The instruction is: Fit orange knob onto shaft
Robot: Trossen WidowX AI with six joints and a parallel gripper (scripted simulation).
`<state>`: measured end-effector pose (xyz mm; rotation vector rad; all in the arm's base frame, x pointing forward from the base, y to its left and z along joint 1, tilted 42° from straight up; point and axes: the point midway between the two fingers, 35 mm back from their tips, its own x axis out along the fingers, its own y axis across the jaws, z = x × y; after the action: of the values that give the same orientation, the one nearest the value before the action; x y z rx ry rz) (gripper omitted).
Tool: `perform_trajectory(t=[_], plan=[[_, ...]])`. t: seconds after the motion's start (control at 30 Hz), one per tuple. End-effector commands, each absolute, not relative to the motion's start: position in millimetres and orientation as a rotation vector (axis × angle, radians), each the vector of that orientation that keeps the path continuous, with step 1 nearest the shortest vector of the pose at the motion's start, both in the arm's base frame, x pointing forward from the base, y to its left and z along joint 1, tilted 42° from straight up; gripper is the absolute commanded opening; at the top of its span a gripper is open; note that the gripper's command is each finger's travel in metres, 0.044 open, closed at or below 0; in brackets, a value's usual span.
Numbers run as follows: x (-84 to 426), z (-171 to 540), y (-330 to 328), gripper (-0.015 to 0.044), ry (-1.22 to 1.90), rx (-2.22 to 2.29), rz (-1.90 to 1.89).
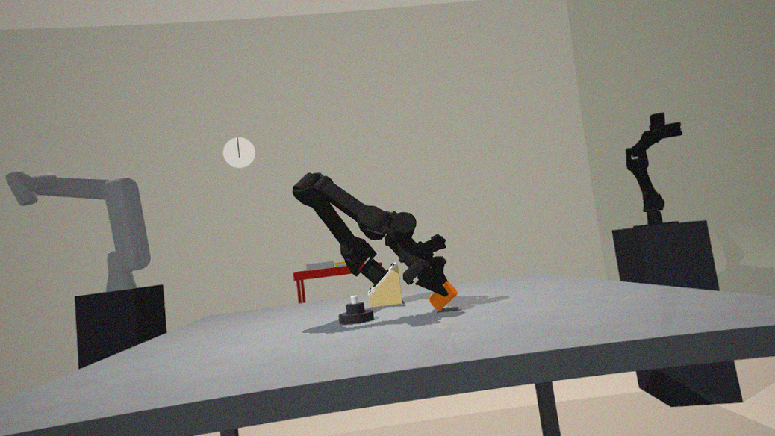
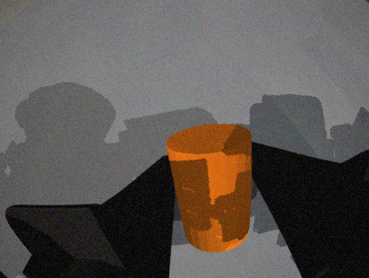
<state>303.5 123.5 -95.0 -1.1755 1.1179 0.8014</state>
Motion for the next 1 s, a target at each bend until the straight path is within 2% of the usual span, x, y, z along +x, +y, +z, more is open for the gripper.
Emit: perform_trajectory(t=[0.0, 0.97], plan=[[301, -91, 121, 0.0179, 1.074, -1.152, 0.829], [292, -81, 99, 0.0179, 0.767, -0.951, 1.001]])
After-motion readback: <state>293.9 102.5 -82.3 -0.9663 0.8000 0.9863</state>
